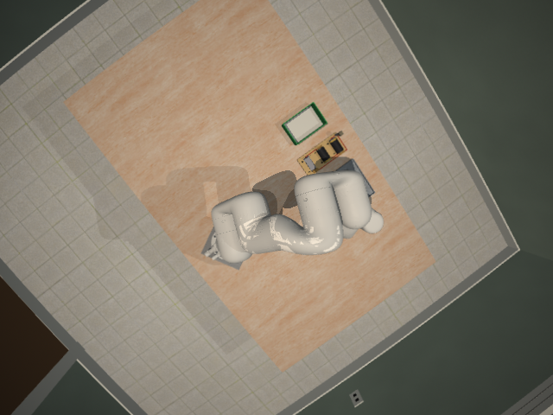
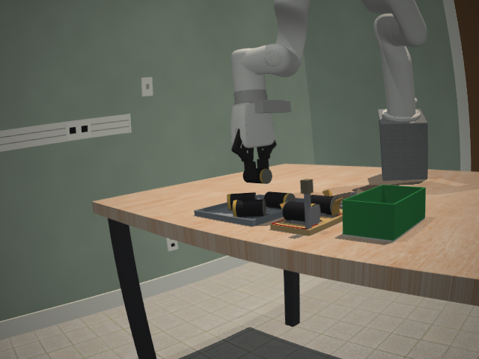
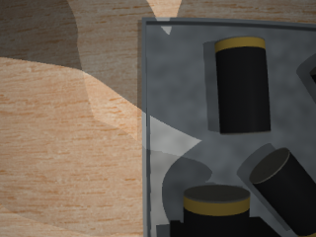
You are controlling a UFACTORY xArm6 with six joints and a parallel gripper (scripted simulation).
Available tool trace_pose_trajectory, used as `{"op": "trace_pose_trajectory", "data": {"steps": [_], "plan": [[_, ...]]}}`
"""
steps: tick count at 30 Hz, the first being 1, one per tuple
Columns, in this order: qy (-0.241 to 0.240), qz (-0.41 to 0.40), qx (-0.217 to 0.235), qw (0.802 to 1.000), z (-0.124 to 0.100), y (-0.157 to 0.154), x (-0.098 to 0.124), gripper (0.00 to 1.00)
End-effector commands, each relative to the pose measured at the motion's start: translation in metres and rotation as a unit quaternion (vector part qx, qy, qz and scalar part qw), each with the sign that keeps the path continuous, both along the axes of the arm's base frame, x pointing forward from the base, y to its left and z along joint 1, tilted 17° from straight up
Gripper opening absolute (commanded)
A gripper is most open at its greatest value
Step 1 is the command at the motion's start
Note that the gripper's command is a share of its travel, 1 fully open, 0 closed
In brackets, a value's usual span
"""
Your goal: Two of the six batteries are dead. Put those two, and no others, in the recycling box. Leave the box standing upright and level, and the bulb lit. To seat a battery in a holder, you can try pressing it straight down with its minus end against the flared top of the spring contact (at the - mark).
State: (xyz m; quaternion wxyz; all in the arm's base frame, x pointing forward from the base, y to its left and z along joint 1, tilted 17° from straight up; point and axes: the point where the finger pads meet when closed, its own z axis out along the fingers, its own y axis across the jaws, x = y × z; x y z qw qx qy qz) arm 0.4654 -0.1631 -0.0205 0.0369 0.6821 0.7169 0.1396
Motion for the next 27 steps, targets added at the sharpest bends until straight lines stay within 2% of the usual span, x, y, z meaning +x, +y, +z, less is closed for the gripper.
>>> {"op": "trace_pose_trajectory", "data": {"steps": [1, 13, 27], "plan": [[-0.002, 0.0, -0.001, 1.0, 0.001, -0.001, 0.001, 0.28], [-0.002, 0.0, -0.001, 1.0, -0.04, 0.006, 0.012, 0.28], [-0.002, 0.0, -0.001, 1.0, -0.042, 0.006, 0.012, 0.28]]}}
